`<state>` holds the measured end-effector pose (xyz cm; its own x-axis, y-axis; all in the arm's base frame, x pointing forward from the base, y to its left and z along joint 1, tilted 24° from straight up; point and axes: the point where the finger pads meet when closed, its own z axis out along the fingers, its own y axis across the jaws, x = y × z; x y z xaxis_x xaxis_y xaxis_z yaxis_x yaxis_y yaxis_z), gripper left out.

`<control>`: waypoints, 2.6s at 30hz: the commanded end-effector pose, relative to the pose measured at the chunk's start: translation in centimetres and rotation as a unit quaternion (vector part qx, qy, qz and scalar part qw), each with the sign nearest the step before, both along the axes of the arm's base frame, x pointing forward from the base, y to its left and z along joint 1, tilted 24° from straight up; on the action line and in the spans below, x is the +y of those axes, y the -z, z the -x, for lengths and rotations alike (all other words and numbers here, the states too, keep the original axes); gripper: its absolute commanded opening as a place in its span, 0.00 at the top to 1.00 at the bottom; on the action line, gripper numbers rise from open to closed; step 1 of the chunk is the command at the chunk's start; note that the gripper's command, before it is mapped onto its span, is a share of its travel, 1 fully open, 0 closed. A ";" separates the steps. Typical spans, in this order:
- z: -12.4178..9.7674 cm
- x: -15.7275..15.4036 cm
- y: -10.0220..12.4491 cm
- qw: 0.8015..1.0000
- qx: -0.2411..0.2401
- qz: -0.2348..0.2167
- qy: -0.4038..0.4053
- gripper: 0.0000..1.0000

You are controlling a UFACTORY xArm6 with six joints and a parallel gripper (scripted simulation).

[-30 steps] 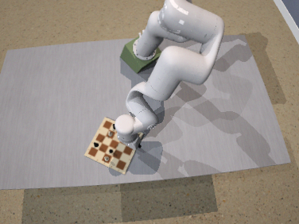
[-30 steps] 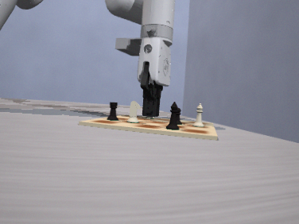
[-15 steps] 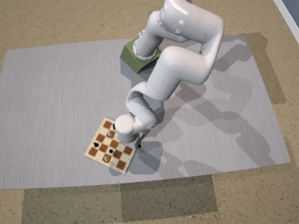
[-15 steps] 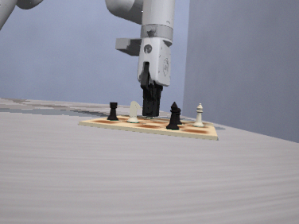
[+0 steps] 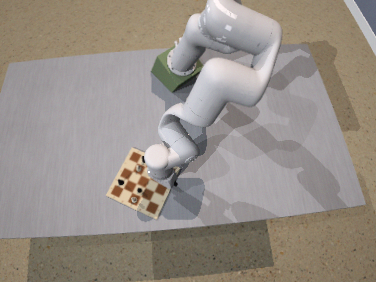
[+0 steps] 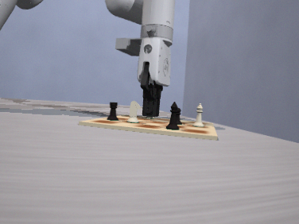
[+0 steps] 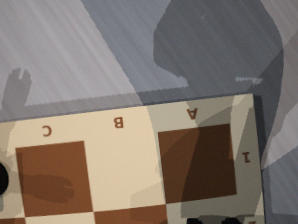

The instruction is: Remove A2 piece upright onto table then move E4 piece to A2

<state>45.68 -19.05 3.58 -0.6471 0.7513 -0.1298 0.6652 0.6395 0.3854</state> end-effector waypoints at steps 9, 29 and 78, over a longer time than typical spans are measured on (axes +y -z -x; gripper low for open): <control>1.2 -0.6 -3.0 1.000 0.000 0.000 0.000 1.00; 3.7 -1.7 -9.2 1.000 0.000 0.000 0.000 1.00; 16.0 -17.1 -0.2 0.997 0.012 -0.028 0.070 1.00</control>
